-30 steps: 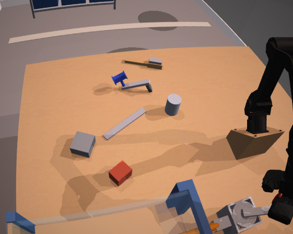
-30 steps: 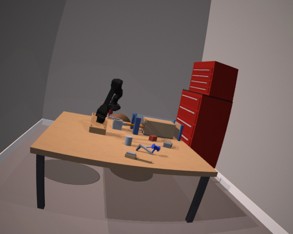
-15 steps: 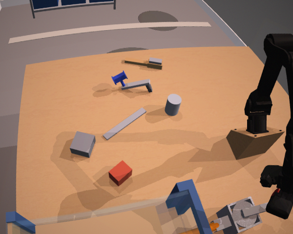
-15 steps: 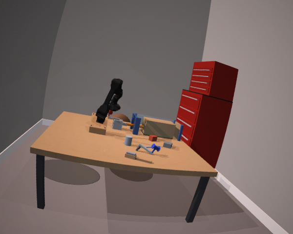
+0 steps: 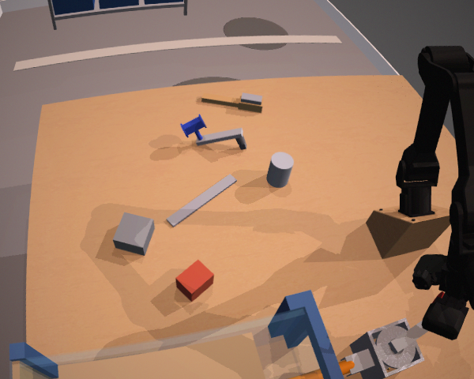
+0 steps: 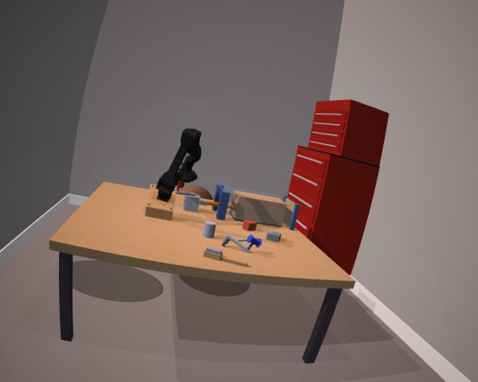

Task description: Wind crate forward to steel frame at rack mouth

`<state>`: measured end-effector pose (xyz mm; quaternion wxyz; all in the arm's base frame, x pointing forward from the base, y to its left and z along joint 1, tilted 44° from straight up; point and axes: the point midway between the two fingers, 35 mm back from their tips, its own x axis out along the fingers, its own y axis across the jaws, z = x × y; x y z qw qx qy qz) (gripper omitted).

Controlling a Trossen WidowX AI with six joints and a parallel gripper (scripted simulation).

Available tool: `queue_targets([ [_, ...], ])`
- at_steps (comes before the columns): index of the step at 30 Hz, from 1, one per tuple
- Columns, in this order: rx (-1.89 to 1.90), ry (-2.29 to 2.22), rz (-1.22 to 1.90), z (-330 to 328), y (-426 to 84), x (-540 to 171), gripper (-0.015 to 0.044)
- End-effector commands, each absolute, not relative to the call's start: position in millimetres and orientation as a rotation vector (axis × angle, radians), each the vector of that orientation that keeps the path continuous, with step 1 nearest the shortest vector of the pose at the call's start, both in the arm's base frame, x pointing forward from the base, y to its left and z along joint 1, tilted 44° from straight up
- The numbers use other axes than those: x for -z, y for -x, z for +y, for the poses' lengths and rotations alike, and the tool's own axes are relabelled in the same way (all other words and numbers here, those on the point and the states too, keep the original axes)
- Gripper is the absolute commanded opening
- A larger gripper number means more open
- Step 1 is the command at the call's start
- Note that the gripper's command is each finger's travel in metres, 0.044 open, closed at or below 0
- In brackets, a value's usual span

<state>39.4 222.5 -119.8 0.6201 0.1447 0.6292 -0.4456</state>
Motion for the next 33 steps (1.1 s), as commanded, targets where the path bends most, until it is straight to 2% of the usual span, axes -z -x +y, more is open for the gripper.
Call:
queue_targets([
  [1,1.036,-0.320,1.413,207,-50,110,0.0000],
  [33,1.037,-0.319,1.410,188,-74,90,0.0000],
])
